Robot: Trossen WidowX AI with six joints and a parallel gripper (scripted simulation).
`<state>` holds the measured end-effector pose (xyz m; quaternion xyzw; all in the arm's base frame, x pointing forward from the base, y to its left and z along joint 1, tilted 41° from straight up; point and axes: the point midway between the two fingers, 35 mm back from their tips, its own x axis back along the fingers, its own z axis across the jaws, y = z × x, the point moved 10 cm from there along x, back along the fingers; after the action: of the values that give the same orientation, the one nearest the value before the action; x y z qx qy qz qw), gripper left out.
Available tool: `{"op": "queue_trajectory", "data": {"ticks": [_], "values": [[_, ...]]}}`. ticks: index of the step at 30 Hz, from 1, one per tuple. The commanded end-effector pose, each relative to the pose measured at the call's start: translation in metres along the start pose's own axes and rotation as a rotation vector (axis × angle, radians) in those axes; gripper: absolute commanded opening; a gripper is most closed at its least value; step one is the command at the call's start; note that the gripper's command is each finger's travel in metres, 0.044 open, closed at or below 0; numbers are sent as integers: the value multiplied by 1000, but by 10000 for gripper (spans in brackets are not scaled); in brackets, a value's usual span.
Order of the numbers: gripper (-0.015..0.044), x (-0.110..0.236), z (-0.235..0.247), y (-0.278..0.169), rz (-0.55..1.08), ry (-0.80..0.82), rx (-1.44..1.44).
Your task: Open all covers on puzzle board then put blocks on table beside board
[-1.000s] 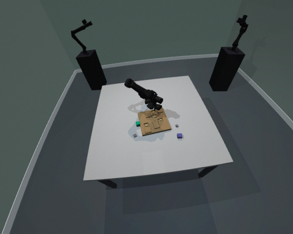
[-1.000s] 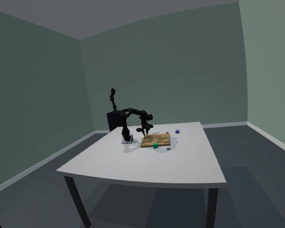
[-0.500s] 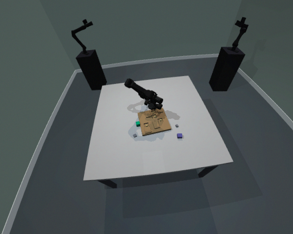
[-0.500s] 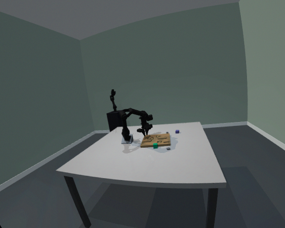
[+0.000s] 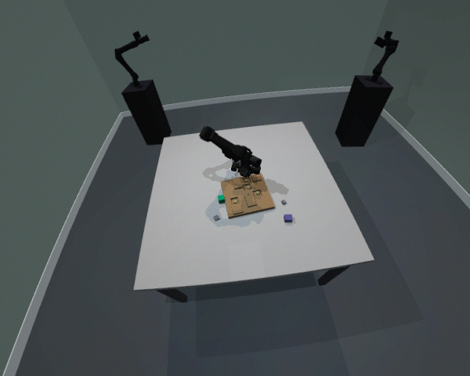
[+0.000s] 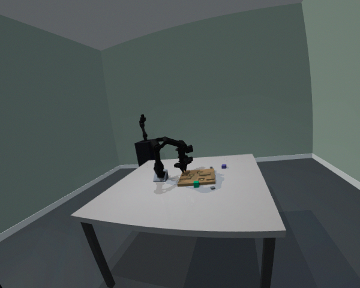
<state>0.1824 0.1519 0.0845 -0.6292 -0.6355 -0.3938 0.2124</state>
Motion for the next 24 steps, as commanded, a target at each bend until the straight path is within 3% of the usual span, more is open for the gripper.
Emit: {"op": "queue_trajectory", "data": {"ticks": [1, 24], "values": [[144, -3, 0, -1, 0, -8, 73], [144, -8, -1, -2, 1, -8, 371]]}}
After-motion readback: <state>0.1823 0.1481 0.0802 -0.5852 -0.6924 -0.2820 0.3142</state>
